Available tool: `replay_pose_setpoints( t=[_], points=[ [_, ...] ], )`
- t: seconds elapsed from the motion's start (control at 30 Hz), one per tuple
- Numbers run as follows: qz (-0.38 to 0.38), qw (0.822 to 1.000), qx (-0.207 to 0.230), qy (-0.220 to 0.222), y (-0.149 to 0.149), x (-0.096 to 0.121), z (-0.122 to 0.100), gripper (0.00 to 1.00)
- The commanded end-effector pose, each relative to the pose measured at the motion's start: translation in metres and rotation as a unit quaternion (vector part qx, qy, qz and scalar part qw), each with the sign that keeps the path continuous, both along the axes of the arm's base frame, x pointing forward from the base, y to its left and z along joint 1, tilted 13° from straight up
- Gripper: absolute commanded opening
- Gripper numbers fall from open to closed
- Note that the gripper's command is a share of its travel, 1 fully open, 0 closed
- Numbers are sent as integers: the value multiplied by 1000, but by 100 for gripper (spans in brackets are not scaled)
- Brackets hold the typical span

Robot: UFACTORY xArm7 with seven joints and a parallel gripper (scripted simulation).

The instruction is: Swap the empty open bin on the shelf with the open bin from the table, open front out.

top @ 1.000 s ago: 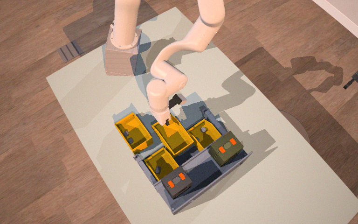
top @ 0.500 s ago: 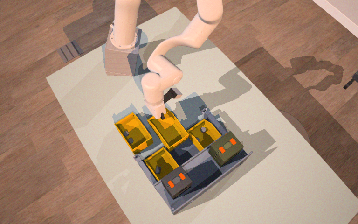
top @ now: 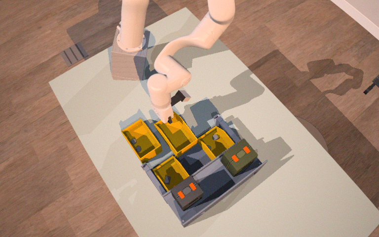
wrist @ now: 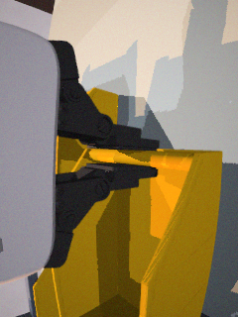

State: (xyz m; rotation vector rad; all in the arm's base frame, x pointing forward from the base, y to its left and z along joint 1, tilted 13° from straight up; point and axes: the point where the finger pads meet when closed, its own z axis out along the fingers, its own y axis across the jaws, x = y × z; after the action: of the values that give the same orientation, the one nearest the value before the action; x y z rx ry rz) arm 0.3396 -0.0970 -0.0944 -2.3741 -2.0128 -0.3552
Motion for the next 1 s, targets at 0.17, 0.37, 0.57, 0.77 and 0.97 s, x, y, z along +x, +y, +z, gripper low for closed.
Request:
replay_pose_setpoints(
  t=[0.17,0.37,0.57,0.77,0.97],
  points=[
    [-1,1000,-1,-1,0,-1,1,0],
    [-1,1000,-1,-1,0,-1,1,0],
    [-1,1000,-1,-1,0,-1,1,0],
    [-1,1000,-1,-1,0,-2,1,0],
    [-1,1000,-1,-1,0,-5,0,0]
  ],
)
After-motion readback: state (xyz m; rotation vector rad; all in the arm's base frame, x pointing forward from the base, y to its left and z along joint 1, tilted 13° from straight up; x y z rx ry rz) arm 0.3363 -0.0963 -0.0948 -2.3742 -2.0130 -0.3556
